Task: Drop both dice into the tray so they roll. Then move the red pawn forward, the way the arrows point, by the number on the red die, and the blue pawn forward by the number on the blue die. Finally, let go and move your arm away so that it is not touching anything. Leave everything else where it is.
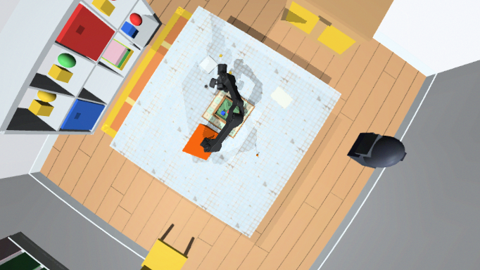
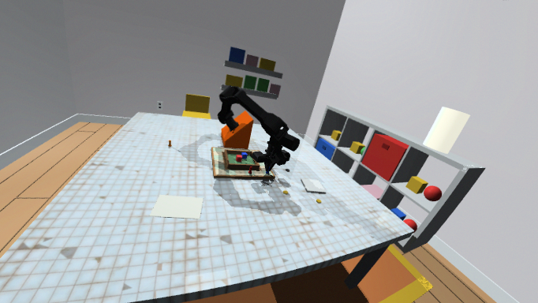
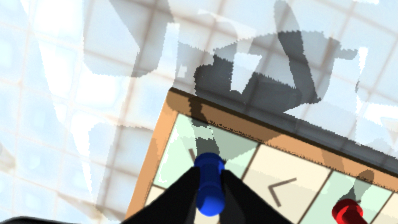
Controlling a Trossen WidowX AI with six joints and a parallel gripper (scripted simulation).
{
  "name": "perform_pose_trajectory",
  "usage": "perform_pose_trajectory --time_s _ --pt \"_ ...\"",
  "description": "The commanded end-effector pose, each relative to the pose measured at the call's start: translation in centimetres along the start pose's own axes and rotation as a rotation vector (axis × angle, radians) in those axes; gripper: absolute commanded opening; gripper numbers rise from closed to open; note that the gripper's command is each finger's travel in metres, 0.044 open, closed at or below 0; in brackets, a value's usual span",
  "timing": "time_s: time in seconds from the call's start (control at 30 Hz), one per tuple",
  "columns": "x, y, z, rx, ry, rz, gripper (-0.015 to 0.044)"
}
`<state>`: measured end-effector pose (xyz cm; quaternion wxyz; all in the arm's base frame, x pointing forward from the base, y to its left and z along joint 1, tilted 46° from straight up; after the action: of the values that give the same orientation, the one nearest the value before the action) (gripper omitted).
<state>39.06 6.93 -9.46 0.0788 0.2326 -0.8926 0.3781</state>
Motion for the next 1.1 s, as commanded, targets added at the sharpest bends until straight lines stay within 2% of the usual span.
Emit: perform_pose_trajectory --time_s 0.0,0.6,1.07 --pt "-0.5 0.1 -2.1 -0.001 -0.009 0.003 0.0" --pt "0.0 0.1 -12.3 -0.003 -0.008 0.002 0.0" --pt "1.3 1.5 -11.3 -0.004 -0.008 0.002 0.0"
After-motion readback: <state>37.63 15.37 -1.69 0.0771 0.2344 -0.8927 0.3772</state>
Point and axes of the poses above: the point midway between the two fingers, 35 mm back from their tips, its own z axis out along the fingers, its own y axis across the jaws, x = y × z, the point moved 1 cm from there along -z, back along the fingers, and after that the axes turned 14 degrees about -z, right-handed, at the moved point
